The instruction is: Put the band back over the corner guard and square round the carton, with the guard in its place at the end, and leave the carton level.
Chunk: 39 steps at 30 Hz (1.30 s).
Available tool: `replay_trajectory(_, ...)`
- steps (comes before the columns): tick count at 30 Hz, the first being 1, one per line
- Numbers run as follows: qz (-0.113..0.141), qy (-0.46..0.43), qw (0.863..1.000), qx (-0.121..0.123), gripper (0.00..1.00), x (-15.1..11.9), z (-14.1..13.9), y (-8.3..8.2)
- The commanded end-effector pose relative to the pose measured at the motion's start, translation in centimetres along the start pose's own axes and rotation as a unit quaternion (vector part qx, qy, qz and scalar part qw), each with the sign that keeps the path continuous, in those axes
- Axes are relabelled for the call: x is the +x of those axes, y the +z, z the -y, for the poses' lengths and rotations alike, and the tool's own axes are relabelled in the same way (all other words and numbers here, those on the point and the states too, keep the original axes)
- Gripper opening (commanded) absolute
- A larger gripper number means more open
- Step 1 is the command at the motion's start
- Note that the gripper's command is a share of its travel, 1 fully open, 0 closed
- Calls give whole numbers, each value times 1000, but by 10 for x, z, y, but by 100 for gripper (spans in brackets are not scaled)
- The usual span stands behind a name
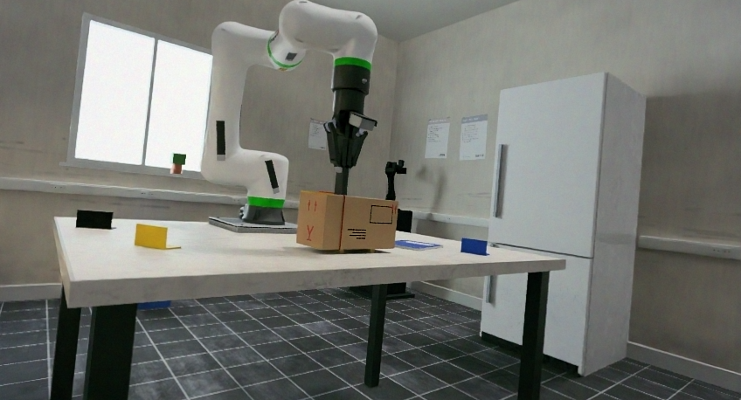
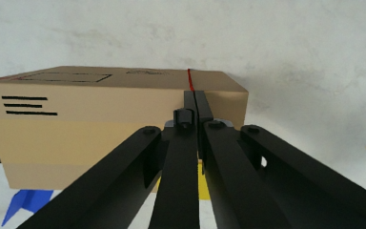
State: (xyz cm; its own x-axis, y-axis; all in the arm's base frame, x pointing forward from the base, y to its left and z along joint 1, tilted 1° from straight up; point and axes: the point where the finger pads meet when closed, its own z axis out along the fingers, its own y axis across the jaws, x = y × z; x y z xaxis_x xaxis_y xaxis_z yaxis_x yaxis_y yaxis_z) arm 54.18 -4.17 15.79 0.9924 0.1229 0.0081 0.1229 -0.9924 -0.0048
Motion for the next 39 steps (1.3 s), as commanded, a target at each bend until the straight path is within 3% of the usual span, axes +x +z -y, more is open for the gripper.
replay_trajectory(1, -1, 0, 1000, 0, 10, 1, 2, -1)
replay_trajectory(16, -1, 0, 1000, 0, 10, 1, 5, -1)
replay_trajectory(17, -1, 0, 1000, 0, 18, 1, 5, -1)
replay_trajectory(39, -1, 0, 1000, 0, 18, 1, 5, -1)
